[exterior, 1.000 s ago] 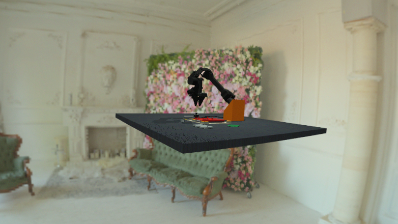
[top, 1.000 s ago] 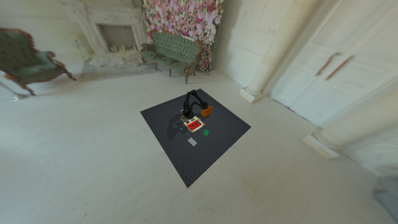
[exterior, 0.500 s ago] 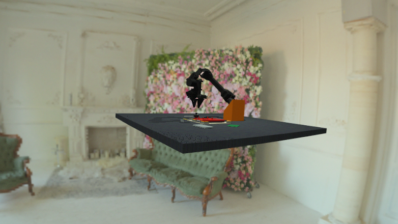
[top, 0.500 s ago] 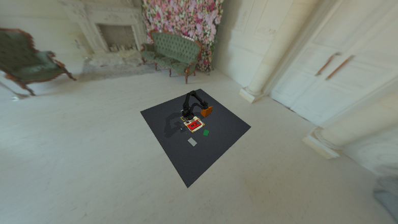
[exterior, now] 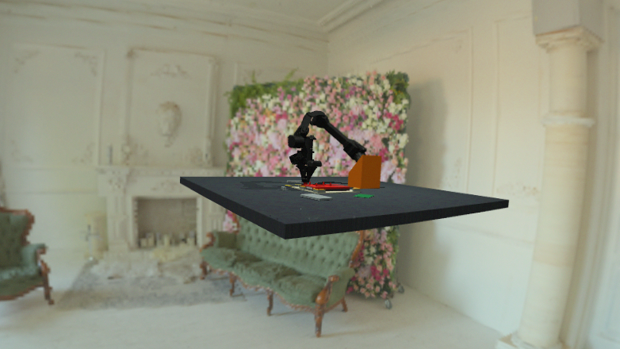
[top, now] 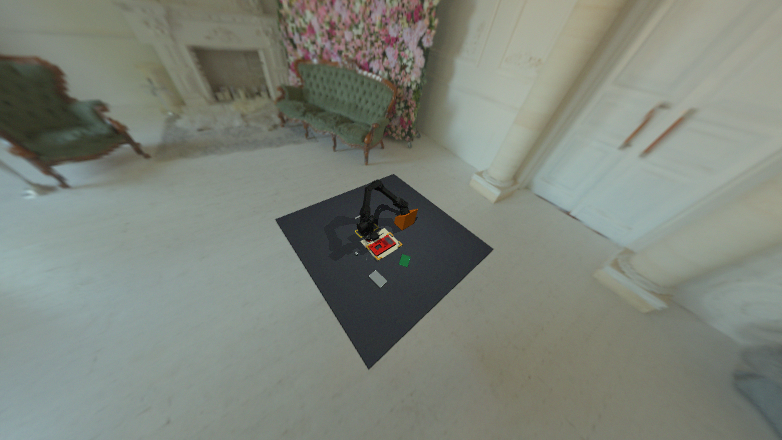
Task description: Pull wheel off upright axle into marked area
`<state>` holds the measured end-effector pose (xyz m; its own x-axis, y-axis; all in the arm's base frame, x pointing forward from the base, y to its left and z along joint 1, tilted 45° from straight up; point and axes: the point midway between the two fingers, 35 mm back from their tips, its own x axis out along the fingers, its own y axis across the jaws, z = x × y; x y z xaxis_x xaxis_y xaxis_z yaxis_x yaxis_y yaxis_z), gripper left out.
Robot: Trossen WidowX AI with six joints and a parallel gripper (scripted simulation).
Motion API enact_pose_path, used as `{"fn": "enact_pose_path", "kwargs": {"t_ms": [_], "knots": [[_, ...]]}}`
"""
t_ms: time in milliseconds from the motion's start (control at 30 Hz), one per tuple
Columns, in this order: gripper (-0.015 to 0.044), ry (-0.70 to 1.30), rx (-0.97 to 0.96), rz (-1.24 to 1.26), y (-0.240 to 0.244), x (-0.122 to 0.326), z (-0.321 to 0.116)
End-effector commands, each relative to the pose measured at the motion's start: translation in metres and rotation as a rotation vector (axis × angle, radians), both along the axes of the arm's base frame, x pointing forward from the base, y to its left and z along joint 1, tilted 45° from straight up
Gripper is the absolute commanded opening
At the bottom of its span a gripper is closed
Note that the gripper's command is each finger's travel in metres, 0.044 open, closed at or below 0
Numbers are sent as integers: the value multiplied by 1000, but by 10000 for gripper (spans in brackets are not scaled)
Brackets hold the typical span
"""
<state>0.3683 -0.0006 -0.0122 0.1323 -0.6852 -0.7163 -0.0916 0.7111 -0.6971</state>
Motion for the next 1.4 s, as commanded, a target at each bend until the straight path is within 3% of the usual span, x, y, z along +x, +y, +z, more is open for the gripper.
{"fn": "enact_pose_path", "kwargs": {"t_ms": [0, 167, 367, 1367], "knots": [[175, -1, 0, -4, -1, 0, 0], [142, -1, 0, -4, -1, 0, 0], [0, -1, 0, -4, 0, 0, 1], [0, -1, 0, -1, 7, -1, 8]]}}
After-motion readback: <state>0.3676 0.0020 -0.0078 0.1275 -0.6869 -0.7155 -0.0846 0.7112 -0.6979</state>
